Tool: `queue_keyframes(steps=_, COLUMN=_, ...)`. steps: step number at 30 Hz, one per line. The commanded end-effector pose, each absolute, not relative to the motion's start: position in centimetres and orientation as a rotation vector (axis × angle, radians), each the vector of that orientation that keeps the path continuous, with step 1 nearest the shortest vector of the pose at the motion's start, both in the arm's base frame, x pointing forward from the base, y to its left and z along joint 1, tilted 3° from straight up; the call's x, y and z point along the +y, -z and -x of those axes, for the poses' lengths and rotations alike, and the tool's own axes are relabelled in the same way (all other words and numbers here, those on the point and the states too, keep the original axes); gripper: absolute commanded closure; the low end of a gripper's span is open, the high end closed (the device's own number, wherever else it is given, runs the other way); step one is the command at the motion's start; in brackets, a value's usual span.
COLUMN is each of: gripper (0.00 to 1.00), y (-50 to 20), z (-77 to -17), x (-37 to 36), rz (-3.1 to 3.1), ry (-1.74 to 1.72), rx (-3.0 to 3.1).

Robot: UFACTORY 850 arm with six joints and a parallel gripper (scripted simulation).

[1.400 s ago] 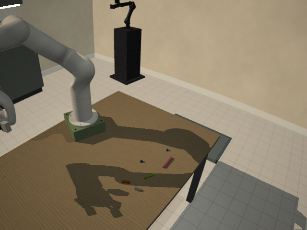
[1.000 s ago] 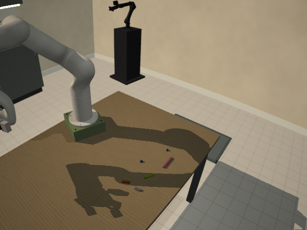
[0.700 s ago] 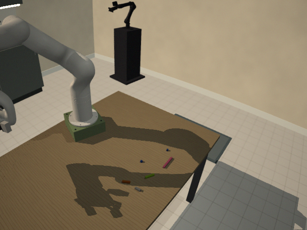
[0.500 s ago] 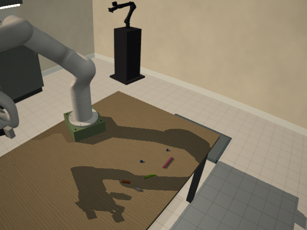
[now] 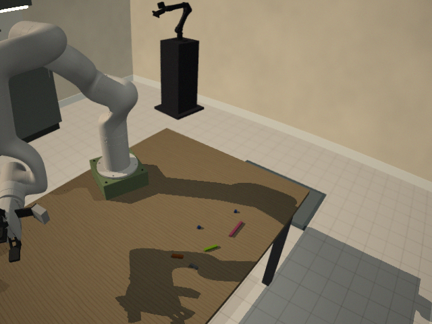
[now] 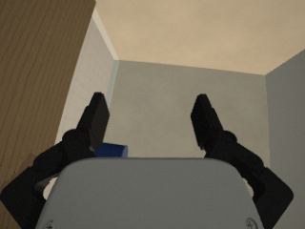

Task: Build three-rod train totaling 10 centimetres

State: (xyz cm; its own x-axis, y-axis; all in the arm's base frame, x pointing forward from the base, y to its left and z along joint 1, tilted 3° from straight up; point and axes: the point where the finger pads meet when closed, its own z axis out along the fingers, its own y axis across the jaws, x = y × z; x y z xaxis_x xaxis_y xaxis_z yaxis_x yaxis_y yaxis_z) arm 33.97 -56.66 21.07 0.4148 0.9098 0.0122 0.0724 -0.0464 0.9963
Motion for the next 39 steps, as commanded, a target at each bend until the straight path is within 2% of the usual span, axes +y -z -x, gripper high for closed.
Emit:
queue_keyframes(steps=1, gripper=0.00, y=-19.5, z=-37.7, x=-55.3, rz=-1.514, ry=-0.819, rx=0.978)
queue_keyframes(steps=9, gripper=0.00, y=-17.1, z=-42.1, x=-52.2, rz=-1.586, ry=-0.757, rx=1.061)
queue_keyframes(steps=10, gripper=0.00, y=-16.0, z=-44.0, x=-50.5, rz=-1.620, ry=-0.727, rx=1.103)
queue_keyframes(steps=21, gripper=0.00, y=-11.9, z=-49.3, x=-42.8, rz=-1.737, ry=-0.617, rx=1.271)
queue_keyframes(steps=26, gripper=0.00, y=-10.8, z=-50.4, x=-40.2, rz=-1.769, ry=-0.584, rx=1.324)
queue_keyframes(steps=27, gripper=0.00, y=-9.7, z=-51.3, x=-37.7, rz=-1.799, ry=-0.553, rx=1.376)
queue_keyframes(steps=39, gripper=0.00, y=-6.1, z=-52.5, x=-26.9, rz=-1.902, ry=-0.428, rx=1.592)
